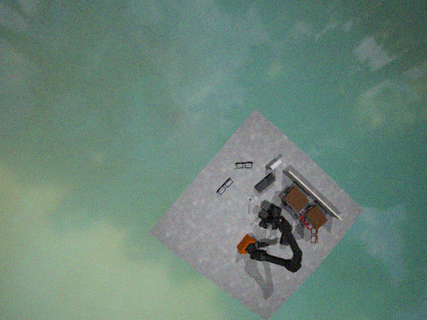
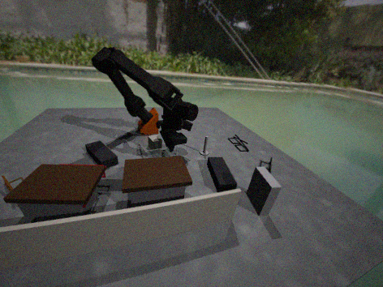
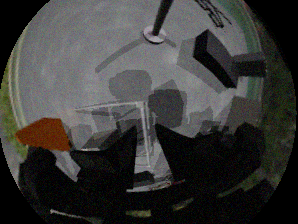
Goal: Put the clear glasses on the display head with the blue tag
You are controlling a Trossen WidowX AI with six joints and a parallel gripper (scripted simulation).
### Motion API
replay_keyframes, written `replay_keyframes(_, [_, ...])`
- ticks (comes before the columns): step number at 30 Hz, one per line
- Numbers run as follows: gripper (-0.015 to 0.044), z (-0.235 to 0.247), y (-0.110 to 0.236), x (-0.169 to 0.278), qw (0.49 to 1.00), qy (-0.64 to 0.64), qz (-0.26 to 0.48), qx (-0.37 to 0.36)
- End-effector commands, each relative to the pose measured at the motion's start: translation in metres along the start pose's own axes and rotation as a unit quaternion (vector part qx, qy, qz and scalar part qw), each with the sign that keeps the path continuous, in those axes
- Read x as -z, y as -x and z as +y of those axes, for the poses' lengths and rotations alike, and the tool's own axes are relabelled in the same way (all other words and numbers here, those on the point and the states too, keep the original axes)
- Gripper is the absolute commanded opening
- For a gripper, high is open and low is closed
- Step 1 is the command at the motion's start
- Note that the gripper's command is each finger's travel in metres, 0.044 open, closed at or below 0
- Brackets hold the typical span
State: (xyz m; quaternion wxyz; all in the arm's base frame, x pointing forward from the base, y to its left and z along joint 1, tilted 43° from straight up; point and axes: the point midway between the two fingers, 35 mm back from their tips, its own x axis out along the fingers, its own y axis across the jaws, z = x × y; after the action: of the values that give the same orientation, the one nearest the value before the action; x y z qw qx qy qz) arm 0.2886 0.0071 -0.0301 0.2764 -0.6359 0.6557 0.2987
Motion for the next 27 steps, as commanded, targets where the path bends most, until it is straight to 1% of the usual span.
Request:
replay_keyframes(1, [0.014,0.0038,-0.0084,0.0003,1.0,0.005,0.004,-0.004])
replay_keyframes(9, [0.014,0.0045,-0.0138,0.0007,1.0,0.005,0.004,-0.004])
replay_keyframes(12, [0.0061,0.0018,-0.0113,0.0005,1.0,0.001,0.001,-0.002])
replay_keyframes(21, [0.0001,0.0018,-0.0113,0.0005,1.0,0.001,0.001,-0.002])
replay_keyframes(27, [0.0,0.0016,-0.0104,0.0005,1.0,0.001,0.001,-0.002])
